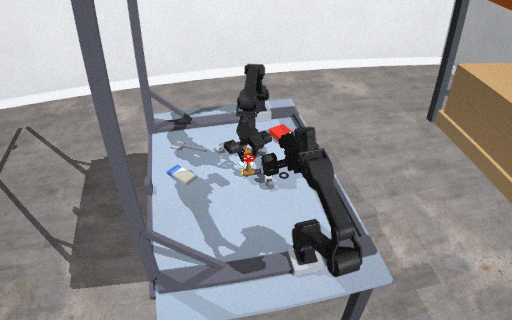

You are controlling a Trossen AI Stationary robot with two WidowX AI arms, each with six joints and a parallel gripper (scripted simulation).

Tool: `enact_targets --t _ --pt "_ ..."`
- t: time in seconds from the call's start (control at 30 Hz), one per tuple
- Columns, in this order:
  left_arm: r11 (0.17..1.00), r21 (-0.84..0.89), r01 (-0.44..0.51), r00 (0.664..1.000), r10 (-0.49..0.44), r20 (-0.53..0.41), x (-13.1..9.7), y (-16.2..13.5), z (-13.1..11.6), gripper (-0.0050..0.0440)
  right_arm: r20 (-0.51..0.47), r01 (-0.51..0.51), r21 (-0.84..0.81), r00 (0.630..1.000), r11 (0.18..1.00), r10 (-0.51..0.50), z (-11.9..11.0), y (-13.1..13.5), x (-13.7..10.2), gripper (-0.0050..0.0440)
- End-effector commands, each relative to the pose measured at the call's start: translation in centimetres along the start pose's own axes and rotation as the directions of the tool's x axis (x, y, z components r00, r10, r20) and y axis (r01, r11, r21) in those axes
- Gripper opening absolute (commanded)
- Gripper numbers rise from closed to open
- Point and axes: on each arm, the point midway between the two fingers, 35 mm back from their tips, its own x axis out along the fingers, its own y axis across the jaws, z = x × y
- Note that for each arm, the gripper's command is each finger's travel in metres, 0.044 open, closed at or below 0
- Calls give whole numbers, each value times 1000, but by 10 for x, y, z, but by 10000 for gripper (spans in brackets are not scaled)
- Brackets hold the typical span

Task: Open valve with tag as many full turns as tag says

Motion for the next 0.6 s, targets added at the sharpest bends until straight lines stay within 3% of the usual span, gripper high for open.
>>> enact_targets --t 0.0,0.23,0.57 --pt "987 -156 22 999 -17 35 -19 1 2 212 16 -1 -2 1000 1000 1 5 0 -3 400" --pt "948 -318 25 999 -15 35 -18 1 2 212 16 -1 -2 1000 1000 1 5 0 -3 400" --pt "810 -586 27 999 -11 32 -18 2 1 212 16 -1 -2 1000 1000 1 5 0 -3 400"
